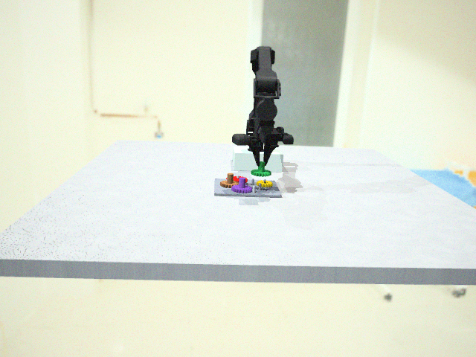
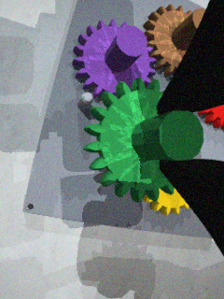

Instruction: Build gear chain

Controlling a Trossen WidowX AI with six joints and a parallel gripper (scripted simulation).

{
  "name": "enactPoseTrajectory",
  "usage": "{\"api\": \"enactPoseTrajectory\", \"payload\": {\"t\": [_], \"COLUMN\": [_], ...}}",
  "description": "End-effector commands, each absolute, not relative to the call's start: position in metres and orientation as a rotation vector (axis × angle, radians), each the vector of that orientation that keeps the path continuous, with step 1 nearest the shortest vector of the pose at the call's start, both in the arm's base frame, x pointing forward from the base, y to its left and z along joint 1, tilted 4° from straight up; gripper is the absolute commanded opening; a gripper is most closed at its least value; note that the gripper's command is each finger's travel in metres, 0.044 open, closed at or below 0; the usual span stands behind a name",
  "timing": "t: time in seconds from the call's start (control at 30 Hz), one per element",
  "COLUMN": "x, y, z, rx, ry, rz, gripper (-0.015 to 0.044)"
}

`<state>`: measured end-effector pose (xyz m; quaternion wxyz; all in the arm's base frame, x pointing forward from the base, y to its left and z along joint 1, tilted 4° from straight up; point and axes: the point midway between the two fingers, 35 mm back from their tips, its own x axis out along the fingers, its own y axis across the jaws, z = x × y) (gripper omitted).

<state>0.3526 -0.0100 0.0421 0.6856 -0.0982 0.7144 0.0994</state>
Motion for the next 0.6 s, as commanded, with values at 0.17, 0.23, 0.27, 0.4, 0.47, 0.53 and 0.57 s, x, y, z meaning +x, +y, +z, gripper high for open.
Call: {"api": "enactPoseTrajectory", "payload": {"t": [0.17, 0.23, 0.27, 0.4, 0.47, 0.53, 0.57], "x": [0.3528, 0.3528, 0.3528, 0.3529, 0.3529, 0.3528, 0.3527], "y": [-0.0108, -0.0108, -0.0108, -0.0108, -0.0107, -0.0106, -0.0105], "z": [0.0427, 0.0427, 0.0427, 0.0419, 0.0406, 0.0387, 0.0375], "rx": [-0.229, -0.229, -0.229, -0.233, -0.243, -0.259, -0.268], "ry": [1.6, 1.6, 1.6, 1.599, 1.598, 1.596, 1.595], "rz": [0.223, 0.223, 0.223, 0.227, 0.238, 0.254, 0.264], "gripper": [0.0, 0.0, 0.0, 0.0, 0.0, 0.0, 0.0]}}
